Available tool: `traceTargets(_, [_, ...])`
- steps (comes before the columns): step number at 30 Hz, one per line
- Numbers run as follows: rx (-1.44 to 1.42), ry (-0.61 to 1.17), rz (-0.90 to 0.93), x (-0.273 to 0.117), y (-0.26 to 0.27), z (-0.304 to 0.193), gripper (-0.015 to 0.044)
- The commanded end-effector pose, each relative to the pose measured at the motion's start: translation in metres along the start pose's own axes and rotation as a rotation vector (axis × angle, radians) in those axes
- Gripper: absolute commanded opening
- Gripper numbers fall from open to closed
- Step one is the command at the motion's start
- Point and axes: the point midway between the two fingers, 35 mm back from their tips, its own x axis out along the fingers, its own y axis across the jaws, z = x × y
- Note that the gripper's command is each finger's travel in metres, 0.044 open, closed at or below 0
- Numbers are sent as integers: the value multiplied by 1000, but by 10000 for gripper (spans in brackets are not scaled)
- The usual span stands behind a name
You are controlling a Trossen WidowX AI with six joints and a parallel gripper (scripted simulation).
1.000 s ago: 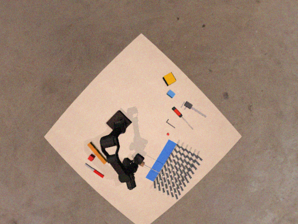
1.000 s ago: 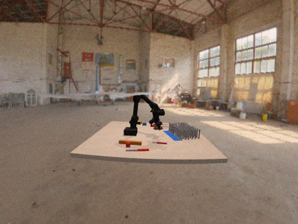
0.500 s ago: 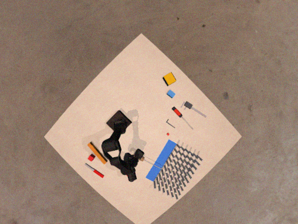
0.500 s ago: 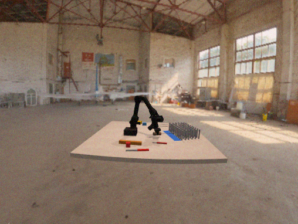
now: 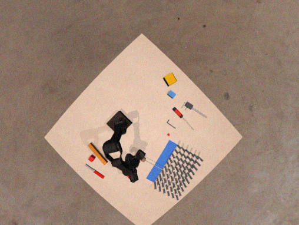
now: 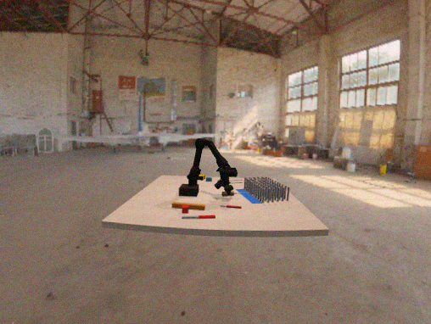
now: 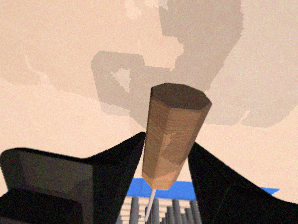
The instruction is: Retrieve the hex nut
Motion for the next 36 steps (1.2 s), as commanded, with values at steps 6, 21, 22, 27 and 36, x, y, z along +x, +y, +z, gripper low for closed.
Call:
traceTargets(6, [0,2,4,2,2,-10,0])
traceTargets(21, [0,3,4,5,2,-21,0])
traceTargets(22, [0,3,4,6,2,-22,0])
traceTargets(27, [0,3,4,7,2,-26,0])
traceTargets(36, [0,4,4,8,2,-33,0])
